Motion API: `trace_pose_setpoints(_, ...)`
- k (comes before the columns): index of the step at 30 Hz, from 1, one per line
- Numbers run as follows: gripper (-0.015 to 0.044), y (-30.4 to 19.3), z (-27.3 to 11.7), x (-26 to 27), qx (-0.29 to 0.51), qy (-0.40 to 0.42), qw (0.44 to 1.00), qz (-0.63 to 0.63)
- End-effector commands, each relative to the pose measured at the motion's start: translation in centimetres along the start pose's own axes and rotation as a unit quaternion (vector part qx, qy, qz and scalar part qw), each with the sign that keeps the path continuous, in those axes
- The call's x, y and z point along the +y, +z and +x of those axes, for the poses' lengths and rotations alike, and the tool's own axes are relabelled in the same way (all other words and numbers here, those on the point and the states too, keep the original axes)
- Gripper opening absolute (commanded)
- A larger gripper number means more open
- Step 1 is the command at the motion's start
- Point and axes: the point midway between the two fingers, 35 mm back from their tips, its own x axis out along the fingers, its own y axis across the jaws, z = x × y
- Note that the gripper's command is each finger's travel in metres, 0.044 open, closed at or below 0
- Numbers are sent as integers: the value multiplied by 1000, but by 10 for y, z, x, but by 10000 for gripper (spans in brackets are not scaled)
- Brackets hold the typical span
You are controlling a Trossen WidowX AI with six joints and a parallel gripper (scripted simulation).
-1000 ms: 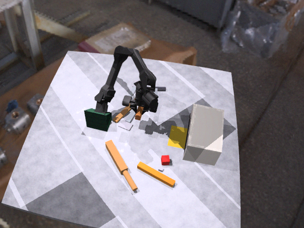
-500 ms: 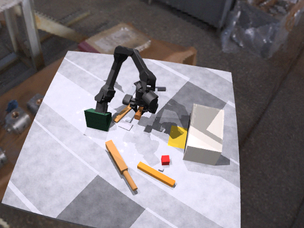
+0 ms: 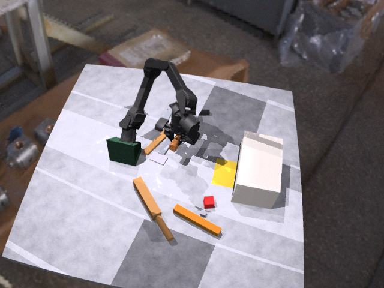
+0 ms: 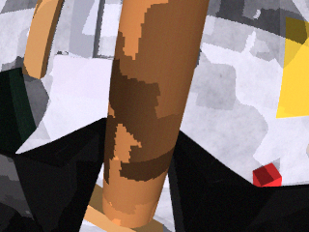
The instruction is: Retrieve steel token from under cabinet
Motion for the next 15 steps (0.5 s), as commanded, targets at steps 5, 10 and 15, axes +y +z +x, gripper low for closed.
trace_pose_setpoints(5, 0, 0, -2, 0, -3, -3, 999, 38)
trace_pose_setpoints(10, 0, 0, -2, 0, -3, -3, 998, 58)
trace_pose_setpoints(15, 0, 0, -2, 0, -3, -3, 997, 77)
